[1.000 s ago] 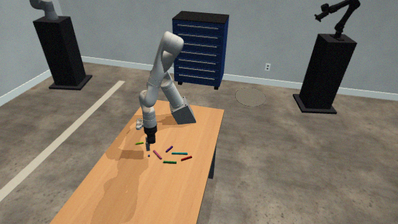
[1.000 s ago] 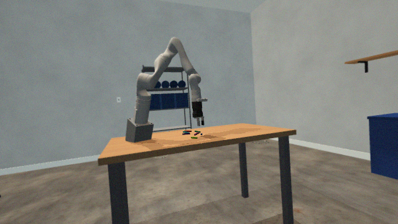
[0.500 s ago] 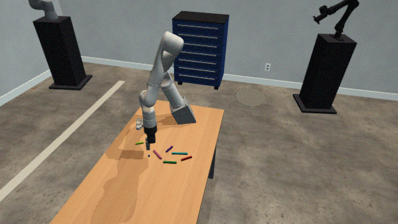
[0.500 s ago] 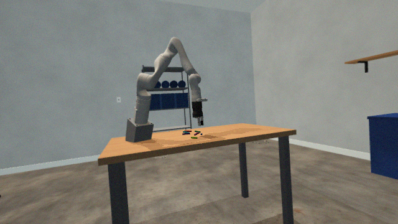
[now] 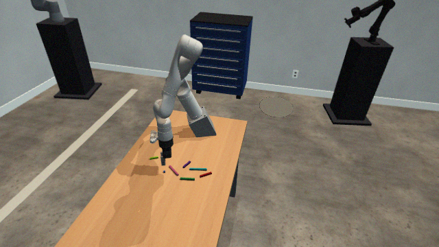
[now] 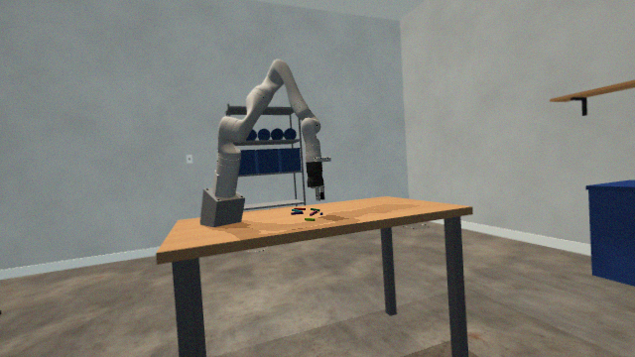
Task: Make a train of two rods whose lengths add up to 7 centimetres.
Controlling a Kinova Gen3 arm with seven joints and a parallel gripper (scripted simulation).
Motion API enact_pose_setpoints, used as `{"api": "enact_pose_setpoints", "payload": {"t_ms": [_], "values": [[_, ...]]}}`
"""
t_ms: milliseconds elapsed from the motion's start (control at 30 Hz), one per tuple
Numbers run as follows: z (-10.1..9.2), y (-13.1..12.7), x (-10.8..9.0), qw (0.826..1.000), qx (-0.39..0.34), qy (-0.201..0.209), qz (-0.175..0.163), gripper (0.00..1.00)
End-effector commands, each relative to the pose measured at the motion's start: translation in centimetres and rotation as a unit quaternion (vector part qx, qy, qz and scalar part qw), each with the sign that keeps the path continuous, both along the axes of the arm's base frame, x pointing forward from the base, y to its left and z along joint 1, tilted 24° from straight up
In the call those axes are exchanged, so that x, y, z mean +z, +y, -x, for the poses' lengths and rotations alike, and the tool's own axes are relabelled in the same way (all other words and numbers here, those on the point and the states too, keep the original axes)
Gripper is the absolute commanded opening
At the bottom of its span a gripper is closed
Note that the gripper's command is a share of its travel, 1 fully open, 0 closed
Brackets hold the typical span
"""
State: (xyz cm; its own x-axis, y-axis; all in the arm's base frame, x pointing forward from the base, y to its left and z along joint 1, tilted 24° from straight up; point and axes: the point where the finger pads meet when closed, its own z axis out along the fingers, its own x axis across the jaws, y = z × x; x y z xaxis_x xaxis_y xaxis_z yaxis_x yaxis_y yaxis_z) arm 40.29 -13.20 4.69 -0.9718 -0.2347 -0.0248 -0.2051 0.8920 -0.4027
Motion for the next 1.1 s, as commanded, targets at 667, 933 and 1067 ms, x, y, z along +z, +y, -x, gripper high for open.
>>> {"api": "enact_pose_setpoints", "payload": {"t_ms": [667,933,1067], "values": [[-0.2,-0.6,-1.3,1.000,-0.005,0.005,0.001,0.54],[-0.3,-1.0,-2.2,1.000,-0.005,0.005,0.001,0.54],[-0.3,-1.3,-2.8,1.000,-0.005,0.005,0.001,0.54]]}}
